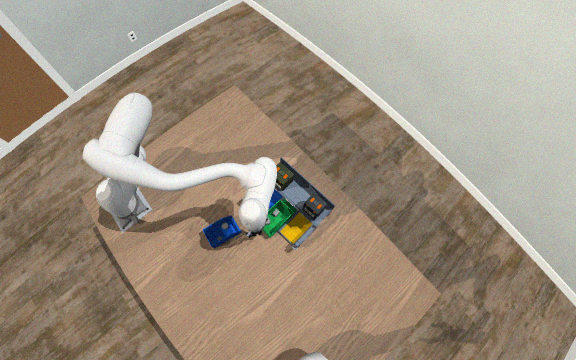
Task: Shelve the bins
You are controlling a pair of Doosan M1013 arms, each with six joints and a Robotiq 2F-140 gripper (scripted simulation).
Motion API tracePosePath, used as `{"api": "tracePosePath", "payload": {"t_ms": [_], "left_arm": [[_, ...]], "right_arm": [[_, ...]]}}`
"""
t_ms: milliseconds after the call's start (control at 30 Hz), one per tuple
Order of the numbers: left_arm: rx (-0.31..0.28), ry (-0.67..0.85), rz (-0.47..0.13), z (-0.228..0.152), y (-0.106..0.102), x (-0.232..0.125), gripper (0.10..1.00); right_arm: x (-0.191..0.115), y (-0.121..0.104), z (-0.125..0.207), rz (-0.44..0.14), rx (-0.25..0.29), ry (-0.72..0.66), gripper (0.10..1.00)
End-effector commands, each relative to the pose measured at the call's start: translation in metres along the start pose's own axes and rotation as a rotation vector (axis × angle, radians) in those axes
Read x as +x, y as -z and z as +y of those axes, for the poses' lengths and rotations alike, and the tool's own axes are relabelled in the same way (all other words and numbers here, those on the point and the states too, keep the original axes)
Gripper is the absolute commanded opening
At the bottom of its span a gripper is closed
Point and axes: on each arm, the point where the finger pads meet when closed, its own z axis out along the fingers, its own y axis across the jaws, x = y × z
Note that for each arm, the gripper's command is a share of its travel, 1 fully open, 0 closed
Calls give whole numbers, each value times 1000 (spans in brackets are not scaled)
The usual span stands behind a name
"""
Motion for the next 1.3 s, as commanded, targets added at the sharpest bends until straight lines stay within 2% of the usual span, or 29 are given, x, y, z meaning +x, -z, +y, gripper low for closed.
{"api": "tracePosePath", "payload": {"t_ms": [0, 400, 767, 1267], "left_arm": [[-1, 0, 0, 0, -7, 0, 99], [-1, 0, 0, 0, -42, 0, 99], [-1, 0, 0, 0, -54, 0, 99], [-1, 0, 0, 0, -56, 0, 99]], "right_arm": [[0, 0, 0, 1, 0, 0, 1000], [0, 0, 0, 1, 0, 0, 1000], [0, 0, 0, 1, 0, 0, 1000], [0, 0, 0, 1, 0, 0, 1000]]}}
